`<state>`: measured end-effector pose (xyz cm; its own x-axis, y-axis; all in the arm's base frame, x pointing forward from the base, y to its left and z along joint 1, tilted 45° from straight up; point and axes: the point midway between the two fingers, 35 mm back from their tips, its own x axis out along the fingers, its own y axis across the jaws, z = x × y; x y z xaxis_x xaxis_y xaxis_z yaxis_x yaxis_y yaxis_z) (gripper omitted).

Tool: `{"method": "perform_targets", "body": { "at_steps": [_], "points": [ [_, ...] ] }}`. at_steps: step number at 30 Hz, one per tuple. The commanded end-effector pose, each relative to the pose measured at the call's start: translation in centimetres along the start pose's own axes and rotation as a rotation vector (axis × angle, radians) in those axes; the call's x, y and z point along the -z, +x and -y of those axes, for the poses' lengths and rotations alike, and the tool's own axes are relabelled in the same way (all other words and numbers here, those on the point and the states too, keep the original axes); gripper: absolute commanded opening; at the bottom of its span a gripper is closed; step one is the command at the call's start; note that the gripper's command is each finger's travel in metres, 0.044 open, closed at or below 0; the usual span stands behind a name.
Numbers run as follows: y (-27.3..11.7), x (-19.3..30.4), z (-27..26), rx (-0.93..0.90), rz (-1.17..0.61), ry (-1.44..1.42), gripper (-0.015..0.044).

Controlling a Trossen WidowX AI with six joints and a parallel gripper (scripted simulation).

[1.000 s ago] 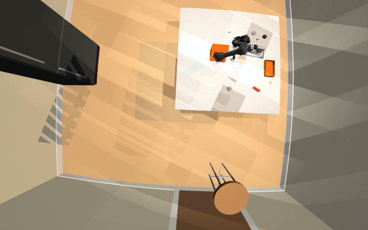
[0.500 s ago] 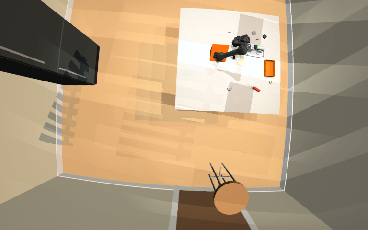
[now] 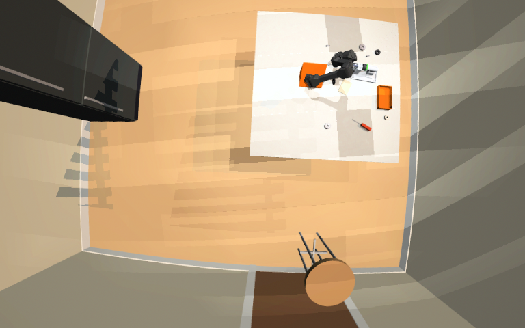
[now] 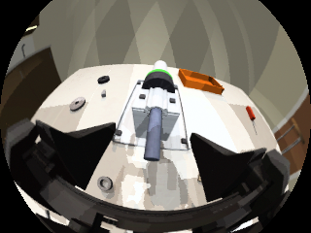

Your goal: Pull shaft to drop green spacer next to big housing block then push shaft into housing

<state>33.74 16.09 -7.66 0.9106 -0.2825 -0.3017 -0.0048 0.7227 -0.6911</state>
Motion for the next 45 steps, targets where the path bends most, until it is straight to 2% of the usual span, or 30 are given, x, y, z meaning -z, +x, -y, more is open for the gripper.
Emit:
{"method": "perform_targets", "body": {
  "at_steps": [1,22,37,45],
  "points": [
    [0.3,0.0,-0.1,-0.003,0.001,-0.002,0.044],
    [1.8,0.0,0.0,-0.002,0.002,-0.003,0.044],
    [1.7,-0.1,0.1,0.001,0.001,0.002,0.0046],
    [1.7,-0.1,0.1,0.0,0.002,0.0,0.0]
  ]
}}
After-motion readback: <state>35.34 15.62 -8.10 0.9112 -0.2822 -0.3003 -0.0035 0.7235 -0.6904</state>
